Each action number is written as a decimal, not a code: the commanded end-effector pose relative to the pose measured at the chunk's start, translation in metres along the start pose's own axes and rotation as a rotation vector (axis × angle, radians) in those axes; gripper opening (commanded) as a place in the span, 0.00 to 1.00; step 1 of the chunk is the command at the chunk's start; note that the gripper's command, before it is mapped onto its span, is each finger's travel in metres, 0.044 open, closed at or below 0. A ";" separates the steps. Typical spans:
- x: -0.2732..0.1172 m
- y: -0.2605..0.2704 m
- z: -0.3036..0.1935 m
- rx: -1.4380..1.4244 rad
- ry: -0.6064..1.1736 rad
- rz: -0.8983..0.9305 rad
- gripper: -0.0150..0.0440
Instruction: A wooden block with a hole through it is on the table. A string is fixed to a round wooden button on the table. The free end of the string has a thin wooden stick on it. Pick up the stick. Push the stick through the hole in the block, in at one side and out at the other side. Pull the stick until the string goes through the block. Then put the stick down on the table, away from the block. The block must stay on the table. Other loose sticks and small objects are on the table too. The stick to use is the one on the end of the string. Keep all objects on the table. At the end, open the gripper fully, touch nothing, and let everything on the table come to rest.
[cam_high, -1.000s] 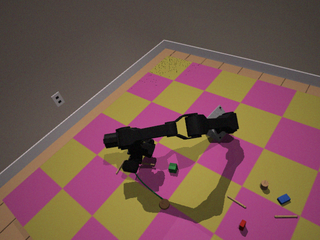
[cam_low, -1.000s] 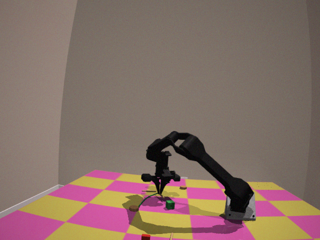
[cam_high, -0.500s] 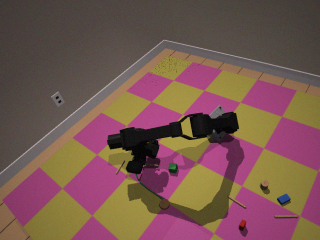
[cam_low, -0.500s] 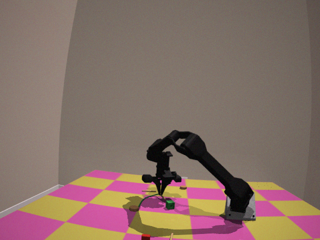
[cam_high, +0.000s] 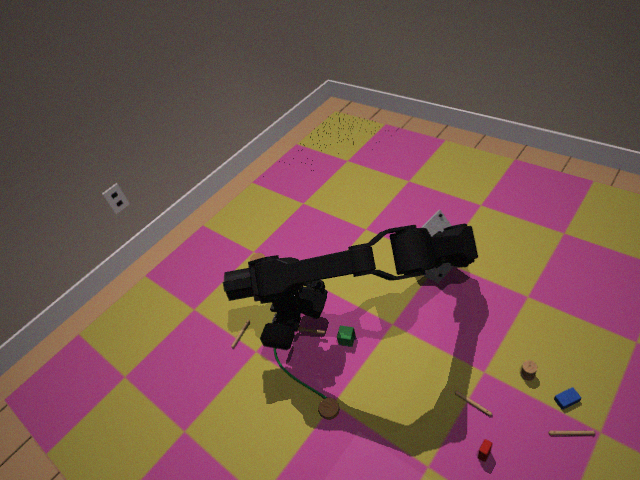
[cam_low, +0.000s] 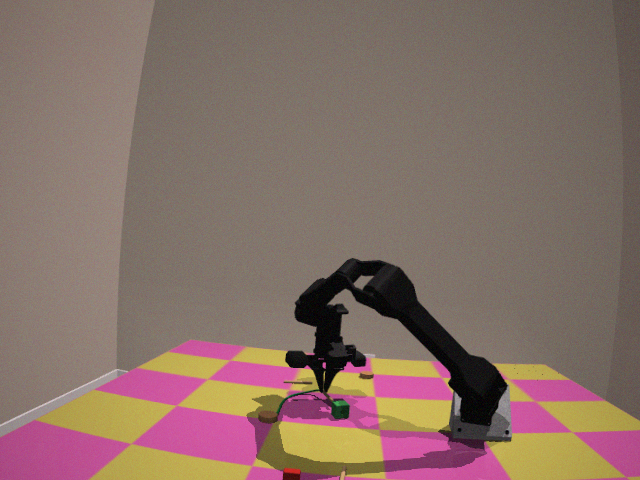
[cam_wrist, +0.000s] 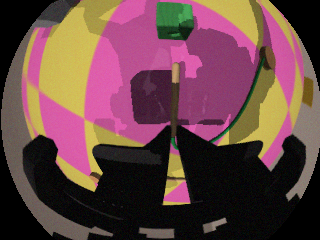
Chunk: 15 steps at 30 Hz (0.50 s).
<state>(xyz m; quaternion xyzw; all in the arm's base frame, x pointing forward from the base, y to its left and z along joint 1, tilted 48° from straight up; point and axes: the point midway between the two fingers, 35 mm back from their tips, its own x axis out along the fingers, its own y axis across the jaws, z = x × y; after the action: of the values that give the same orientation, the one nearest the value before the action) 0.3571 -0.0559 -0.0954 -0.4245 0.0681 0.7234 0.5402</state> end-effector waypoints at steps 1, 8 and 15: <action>0.002 0.000 0.007 0.003 -0.005 -0.001 0.25; 0.002 0.001 0.016 0.004 -0.006 -0.001 0.25; 0.003 0.002 0.025 0.004 -0.006 -0.001 0.25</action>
<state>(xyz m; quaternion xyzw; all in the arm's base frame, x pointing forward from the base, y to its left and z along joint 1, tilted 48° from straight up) 0.3457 -0.0454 -0.0846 -0.4240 0.0681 0.7236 0.5403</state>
